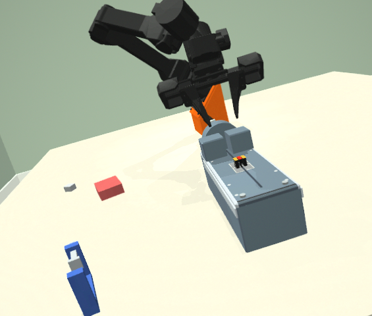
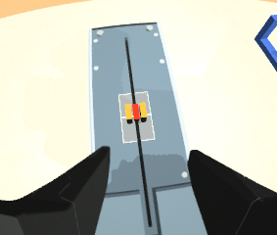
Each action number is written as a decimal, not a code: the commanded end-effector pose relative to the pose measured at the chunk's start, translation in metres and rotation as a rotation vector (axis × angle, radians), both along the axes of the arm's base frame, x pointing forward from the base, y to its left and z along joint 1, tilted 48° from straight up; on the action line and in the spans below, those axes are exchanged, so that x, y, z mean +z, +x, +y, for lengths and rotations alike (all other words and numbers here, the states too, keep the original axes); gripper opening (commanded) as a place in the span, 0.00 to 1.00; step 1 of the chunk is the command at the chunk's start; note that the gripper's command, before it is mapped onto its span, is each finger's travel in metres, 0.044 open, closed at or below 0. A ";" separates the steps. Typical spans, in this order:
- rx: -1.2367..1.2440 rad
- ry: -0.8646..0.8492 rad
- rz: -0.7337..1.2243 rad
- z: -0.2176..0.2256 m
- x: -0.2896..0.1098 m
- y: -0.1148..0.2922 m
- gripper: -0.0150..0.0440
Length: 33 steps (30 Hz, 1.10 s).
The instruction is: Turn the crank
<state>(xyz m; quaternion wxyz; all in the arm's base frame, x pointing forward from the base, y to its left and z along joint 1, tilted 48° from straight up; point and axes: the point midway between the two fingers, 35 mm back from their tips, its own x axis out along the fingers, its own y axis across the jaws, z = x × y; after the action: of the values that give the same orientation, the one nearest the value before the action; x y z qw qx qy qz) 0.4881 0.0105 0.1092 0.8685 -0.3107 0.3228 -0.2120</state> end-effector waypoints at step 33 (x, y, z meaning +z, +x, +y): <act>0.001 0.001 0.000 0.000 0.000 0.000 0.65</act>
<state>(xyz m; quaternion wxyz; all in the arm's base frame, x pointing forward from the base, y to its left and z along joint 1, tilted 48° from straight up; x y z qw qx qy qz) 0.4881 0.0106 0.1090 0.8687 -0.3103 0.3229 -0.2115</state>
